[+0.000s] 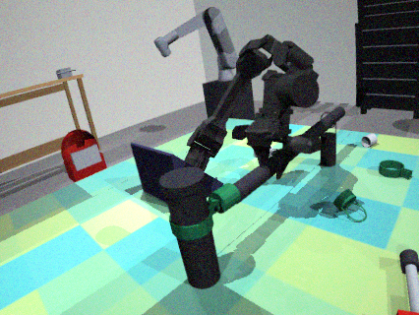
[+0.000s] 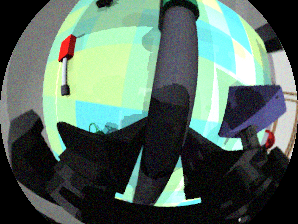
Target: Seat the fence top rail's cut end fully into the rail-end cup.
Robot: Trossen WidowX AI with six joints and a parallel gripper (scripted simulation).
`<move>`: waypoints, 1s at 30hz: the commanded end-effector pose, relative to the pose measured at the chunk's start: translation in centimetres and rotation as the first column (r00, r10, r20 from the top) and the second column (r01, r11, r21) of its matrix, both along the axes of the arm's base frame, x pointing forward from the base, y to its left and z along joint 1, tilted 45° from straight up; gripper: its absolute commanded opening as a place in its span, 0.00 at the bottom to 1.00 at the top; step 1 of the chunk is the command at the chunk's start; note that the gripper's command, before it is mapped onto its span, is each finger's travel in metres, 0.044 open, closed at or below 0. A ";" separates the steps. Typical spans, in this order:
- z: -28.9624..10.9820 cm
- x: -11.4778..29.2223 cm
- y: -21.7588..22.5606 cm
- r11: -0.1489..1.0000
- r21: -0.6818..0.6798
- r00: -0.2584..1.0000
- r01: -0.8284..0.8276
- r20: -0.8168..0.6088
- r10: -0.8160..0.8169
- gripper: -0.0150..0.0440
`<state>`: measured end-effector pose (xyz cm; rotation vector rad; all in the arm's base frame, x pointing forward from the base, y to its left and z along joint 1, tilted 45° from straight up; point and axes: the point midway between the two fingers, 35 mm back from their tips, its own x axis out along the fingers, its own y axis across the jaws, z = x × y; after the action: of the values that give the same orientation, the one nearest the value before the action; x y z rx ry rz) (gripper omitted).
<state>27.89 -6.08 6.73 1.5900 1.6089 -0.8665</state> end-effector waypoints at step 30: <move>0.1 0.0 -0.7 1.000 -0.011 1.000 0.003 0.002 -0.003 0.25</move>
<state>27.80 -6.08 6.68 1.5879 1.6193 -0.8703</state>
